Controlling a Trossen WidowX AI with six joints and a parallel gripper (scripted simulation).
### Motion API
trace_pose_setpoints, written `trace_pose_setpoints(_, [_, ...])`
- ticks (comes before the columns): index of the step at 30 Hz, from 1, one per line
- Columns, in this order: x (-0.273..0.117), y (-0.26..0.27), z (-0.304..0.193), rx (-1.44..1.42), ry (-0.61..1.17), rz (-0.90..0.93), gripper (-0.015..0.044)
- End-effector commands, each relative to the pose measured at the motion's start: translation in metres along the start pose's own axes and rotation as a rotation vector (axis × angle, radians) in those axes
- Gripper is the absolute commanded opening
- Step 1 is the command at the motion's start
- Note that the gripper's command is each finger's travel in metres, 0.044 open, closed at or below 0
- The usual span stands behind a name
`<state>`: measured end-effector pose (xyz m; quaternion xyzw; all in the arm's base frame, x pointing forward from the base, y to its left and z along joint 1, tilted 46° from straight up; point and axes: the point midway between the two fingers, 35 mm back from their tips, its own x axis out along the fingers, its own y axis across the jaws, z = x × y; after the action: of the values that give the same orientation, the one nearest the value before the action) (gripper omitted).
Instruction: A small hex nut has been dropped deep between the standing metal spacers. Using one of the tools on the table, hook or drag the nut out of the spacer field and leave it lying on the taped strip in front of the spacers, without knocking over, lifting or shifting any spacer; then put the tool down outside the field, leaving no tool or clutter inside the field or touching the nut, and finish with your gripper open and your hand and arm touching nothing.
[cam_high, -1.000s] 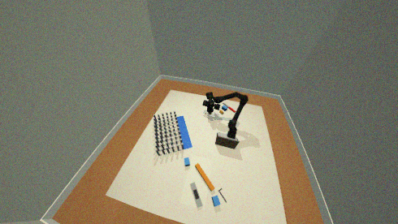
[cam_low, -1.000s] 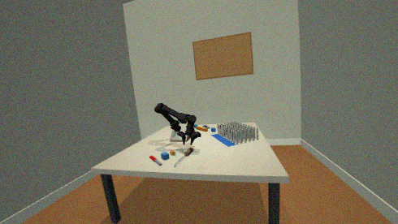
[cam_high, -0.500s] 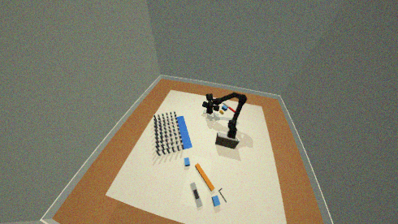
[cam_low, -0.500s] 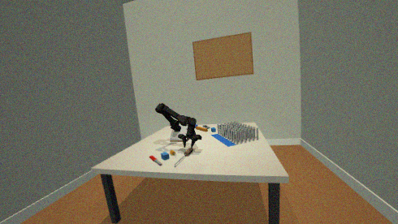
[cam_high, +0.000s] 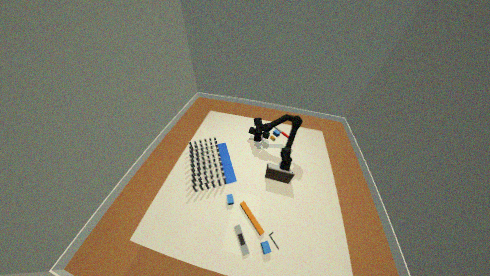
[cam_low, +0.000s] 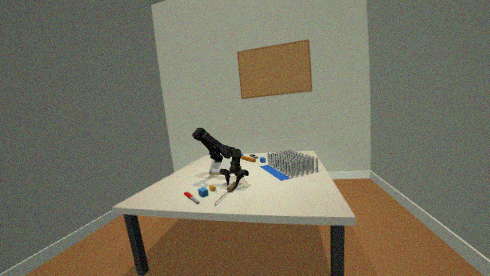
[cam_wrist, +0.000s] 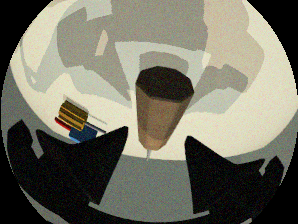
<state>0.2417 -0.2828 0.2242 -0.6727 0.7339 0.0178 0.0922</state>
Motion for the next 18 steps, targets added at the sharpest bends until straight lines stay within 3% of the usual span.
trace_pose_setpoints(1, [0.006,0.001,0.006,-0.010,-0.003,-0.002,0.0280])
trace_pose_setpoints(12, [0.018,0.003,0.014,-0.011,0.002,-0.003,0.0280])
trace_pose_setpoints(16, [0.018,0.003,0.014,-0.011,0.002,-0.003,0.0175])
trace_pose_setpoints(18, [0.018,0.003,0.014,-0.011,0.002,-0.003,0.0162])
